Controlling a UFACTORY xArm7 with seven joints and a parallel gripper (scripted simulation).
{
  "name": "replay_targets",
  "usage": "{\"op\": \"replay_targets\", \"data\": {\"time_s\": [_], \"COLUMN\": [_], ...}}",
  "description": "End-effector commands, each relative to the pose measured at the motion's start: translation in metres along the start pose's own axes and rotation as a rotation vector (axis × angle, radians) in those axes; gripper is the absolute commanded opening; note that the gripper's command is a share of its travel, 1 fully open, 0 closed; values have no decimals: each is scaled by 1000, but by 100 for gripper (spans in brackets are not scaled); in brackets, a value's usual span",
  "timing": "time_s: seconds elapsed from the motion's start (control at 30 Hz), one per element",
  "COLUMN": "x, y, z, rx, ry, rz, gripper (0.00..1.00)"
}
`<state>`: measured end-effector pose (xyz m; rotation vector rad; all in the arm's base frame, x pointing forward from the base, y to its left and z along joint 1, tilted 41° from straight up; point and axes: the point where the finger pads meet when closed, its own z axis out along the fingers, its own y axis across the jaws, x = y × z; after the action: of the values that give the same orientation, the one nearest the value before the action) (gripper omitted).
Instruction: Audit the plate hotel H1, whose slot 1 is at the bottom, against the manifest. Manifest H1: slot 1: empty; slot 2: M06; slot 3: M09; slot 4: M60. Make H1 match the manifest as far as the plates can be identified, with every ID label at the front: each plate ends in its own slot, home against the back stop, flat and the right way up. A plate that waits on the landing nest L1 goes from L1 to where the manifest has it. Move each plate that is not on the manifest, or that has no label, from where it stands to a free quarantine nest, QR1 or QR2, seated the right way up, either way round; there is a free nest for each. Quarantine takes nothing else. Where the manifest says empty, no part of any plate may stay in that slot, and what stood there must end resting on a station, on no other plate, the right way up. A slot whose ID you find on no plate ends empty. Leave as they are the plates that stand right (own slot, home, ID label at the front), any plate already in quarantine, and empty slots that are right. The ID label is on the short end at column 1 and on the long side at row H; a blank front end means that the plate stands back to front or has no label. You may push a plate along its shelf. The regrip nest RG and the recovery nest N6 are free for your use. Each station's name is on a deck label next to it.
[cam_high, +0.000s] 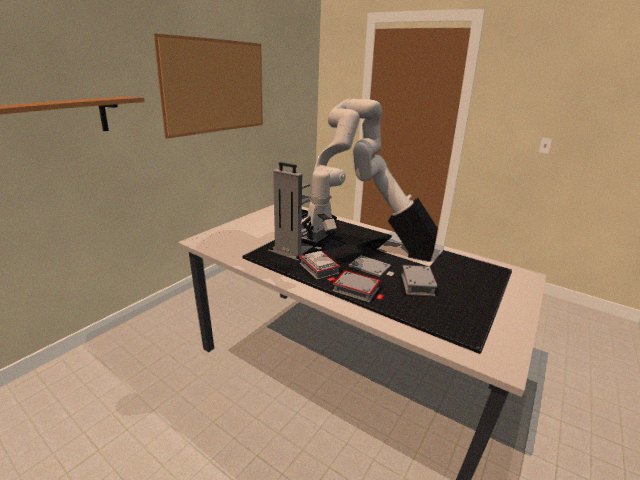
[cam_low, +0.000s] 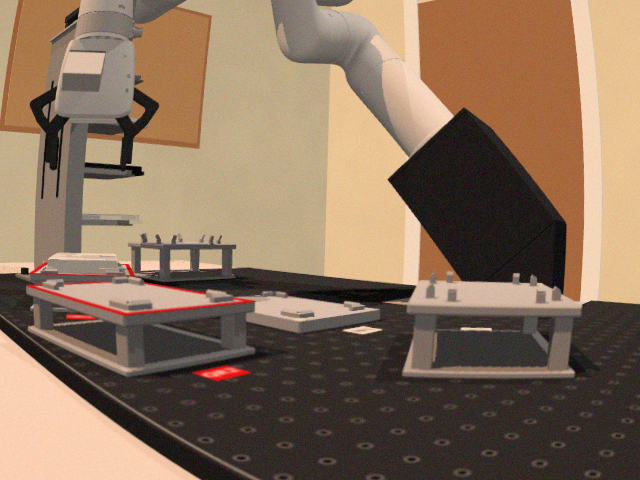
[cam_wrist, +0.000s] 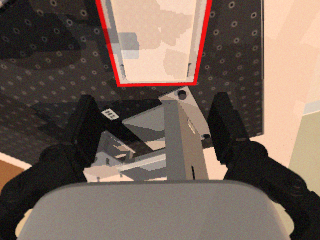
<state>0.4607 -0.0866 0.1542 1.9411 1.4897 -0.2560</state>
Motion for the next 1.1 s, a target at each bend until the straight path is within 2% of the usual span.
{"op": "replay_targets", "data": {"time_s": [0.0,0.27,0.33,0.83,0.9,1.07], "x": [0,0,0,0,0,0], "y": [1,1,1,1,1,1], "z": [-13,-39,-39,-89,-89,-106], "rx": [-4,-4,-4,-4,-4,-4], "ry": [1,1,1,1,1,1], "rz": [-1,-1,-1,-1,-1,-1], "gripper": [100,100,100,100,100,100]}}
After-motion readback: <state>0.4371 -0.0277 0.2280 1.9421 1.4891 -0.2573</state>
